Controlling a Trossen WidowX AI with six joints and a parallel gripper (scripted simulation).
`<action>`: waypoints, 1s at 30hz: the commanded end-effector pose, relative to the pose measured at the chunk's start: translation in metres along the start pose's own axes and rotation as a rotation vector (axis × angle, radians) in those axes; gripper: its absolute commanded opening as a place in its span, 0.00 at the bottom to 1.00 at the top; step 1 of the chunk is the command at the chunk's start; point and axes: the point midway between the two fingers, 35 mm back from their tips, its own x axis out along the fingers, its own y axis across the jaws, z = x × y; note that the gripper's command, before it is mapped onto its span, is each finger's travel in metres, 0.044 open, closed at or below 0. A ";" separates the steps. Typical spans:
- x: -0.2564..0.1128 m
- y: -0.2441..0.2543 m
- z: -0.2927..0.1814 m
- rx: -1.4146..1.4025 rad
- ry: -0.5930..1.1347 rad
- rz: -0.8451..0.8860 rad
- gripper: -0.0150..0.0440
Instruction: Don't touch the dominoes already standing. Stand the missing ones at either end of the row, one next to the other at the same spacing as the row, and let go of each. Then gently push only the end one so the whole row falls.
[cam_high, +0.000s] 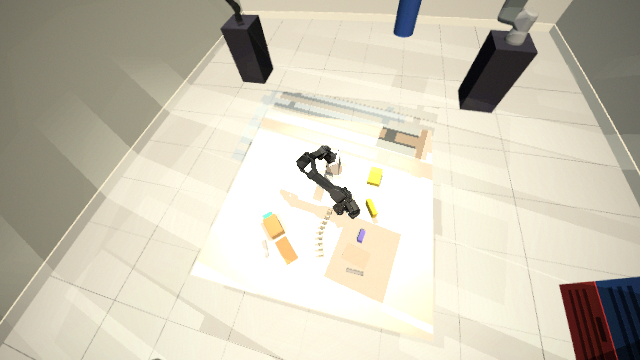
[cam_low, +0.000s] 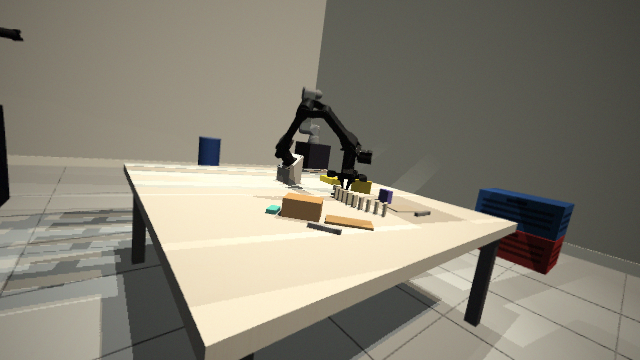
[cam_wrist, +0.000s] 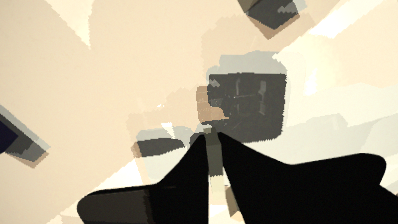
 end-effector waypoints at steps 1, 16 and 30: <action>0.001 -0.001 0.000 -0.003 -0.002 -0.003 0.30; -0.139 0.002 -0.008 -0.004 0.003 0.001 0.30; -0.162 -0.067 0.069 -0.452 0.008 0.012 0.30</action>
